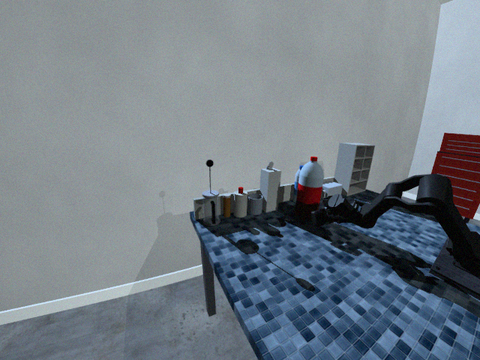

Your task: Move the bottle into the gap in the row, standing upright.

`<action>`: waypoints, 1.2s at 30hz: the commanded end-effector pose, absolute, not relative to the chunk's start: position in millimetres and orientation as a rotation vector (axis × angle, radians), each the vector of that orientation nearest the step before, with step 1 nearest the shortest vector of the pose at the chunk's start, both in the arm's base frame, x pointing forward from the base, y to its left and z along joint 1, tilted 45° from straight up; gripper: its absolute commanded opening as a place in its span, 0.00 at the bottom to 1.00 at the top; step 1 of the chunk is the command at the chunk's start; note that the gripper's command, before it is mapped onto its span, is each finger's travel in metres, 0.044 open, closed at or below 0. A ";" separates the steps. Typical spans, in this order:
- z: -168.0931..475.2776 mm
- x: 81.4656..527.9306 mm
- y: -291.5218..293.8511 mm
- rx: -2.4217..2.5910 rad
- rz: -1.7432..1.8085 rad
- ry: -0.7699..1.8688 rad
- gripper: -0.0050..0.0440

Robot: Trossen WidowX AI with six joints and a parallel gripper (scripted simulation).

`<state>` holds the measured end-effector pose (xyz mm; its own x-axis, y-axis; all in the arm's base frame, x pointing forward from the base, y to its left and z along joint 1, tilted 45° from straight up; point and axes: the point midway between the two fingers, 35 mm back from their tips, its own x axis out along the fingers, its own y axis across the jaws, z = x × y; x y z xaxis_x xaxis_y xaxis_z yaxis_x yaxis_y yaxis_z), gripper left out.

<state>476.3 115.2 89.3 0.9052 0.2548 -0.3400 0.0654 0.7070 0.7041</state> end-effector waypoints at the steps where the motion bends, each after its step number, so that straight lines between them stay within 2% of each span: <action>1: 95.8 482.2 116.3 0.781 0.120 0.422 0.00; 36: 95.8 497.2 116.0 0.780 0.119 0.422 0.00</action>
